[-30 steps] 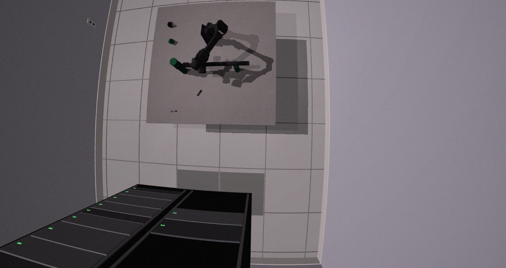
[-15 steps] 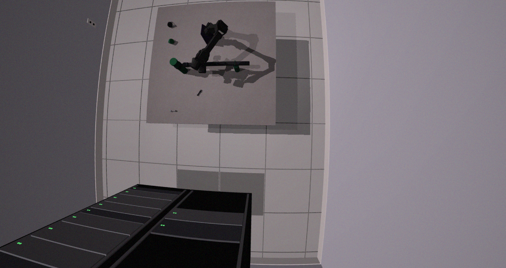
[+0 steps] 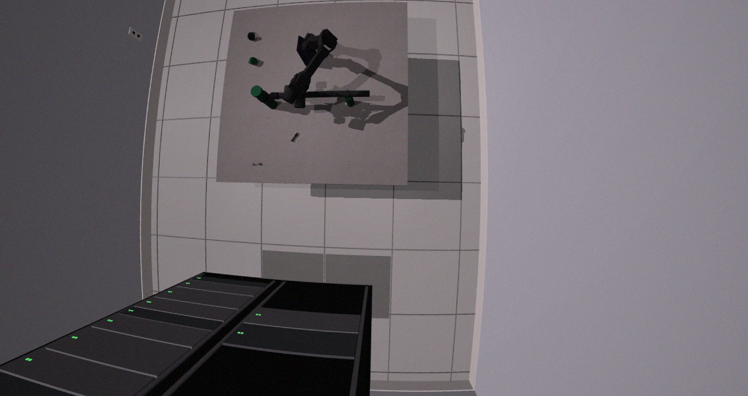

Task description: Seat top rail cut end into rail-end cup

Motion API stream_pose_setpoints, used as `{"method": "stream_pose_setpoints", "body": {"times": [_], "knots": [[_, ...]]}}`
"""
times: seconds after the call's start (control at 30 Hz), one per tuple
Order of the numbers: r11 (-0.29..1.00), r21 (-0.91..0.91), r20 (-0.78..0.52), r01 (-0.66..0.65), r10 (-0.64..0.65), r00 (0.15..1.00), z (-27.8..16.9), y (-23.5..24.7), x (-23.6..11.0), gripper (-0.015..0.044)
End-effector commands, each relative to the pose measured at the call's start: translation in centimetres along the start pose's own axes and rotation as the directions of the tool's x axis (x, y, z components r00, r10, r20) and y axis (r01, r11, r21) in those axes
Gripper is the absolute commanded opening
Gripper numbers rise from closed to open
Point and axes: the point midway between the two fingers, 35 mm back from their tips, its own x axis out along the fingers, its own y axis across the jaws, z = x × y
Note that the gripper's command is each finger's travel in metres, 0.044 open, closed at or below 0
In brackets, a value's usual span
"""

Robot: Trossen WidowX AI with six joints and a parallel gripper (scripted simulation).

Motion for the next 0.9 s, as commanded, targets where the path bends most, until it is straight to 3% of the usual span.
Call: {"method": "stream_pose_setpoints", "body": {"times": [0.0, 0.87], "knots": [[1.0, 0.0, 0.002, -0.017, 0.017, 1.0, -0.19, 0.29, -0.68, 0.0], [1.0, 0.0, 0.002, -0.014, 0.014, 1.0, -0.33, 0.32, -1.27, 0.0]]}}
